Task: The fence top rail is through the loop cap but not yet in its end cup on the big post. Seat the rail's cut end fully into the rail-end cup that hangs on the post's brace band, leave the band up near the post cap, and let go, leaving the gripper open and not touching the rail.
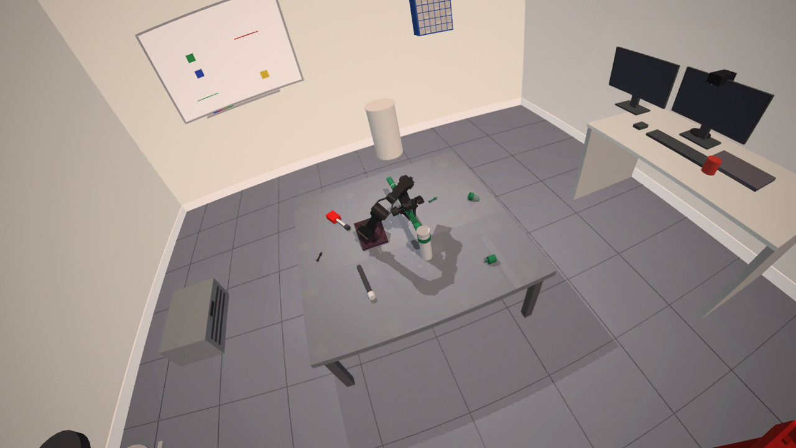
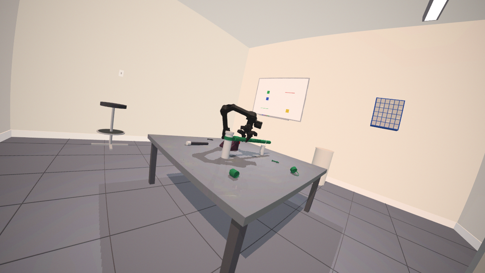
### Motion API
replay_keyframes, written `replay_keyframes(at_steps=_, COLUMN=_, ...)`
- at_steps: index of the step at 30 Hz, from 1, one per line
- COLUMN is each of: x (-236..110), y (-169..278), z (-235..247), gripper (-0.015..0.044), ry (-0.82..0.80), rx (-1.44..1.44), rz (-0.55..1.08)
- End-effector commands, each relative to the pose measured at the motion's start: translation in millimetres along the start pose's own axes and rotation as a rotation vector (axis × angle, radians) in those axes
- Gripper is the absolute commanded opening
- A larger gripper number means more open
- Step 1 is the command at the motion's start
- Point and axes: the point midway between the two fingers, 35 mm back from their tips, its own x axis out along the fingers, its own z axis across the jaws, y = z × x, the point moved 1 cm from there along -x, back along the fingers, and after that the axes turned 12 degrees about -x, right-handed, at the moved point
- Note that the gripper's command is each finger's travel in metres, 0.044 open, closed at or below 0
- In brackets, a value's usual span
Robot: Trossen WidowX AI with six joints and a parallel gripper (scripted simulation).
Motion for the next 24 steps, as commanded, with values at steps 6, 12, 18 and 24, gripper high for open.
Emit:
replay_keyframes(at_steps=6, x=0, y=0, z=0, gripper=0.0210, ry=-0.001, rx=0.001, rz=0.000)
replay_keyframes(at_steps=12, x=-10, y=5, z=3, gripper=0.0368, ry=-0.014, rx=-0.017, rz=0.004)
replay_keyframes(at_steps=18, x=-34, y=18, z=7, gripper=0.0440, ry=-0.042, rx=-0.061, rz=0.013)
replay_keyframes(at_steps=24, x=-47, y=23, z=8, gripper=0.0440, ry=-0.066, rx=-0.083, rz=0.018)
